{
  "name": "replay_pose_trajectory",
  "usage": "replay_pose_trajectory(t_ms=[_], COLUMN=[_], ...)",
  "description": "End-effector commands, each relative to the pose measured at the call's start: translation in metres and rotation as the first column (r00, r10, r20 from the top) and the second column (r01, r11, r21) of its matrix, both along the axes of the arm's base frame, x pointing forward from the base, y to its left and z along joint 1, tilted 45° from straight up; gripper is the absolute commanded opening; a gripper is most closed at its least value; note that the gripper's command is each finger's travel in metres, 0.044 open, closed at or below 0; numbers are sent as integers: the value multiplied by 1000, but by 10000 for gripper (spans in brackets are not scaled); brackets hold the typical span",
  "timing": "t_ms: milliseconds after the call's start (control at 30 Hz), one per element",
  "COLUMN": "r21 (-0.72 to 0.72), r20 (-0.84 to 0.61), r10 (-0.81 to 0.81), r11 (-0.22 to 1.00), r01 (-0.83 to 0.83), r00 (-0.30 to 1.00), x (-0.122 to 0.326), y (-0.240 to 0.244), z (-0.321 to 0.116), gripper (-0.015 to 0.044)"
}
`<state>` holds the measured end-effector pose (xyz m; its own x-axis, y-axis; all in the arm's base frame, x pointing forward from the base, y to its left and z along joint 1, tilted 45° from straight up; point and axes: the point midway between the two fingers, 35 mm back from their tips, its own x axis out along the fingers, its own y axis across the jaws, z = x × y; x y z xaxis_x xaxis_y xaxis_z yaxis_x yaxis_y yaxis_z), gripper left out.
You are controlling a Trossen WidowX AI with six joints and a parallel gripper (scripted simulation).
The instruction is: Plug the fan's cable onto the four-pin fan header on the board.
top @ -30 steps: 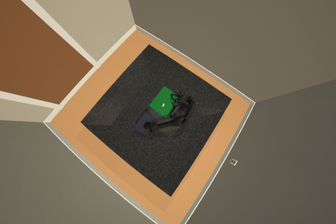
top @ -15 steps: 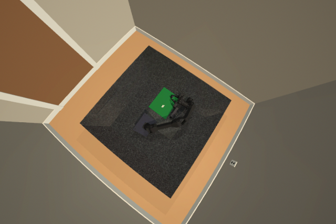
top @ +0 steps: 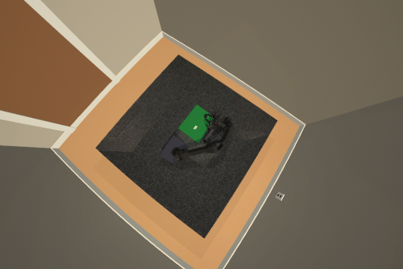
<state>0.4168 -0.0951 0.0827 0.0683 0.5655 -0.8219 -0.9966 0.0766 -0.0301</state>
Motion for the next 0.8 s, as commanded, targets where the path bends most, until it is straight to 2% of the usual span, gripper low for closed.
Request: replay_pose_trajectory(t_ms=[0, 367, 400, 767], r21=[-19, -19, -4, -245], r20=[10, 10, -3, -150], r10=[-23, -23, 1, 31], r11=[1000, 1000, 1000, 967], r01=[23, 23, -1, -67], r00=[1000, 1000, 1000, 988], x=[-2, -2, 0, -8], y=[-8, -8, 0, 11], z=[17, 17, 0, -23], gripper=[205, 205, 205, 205])
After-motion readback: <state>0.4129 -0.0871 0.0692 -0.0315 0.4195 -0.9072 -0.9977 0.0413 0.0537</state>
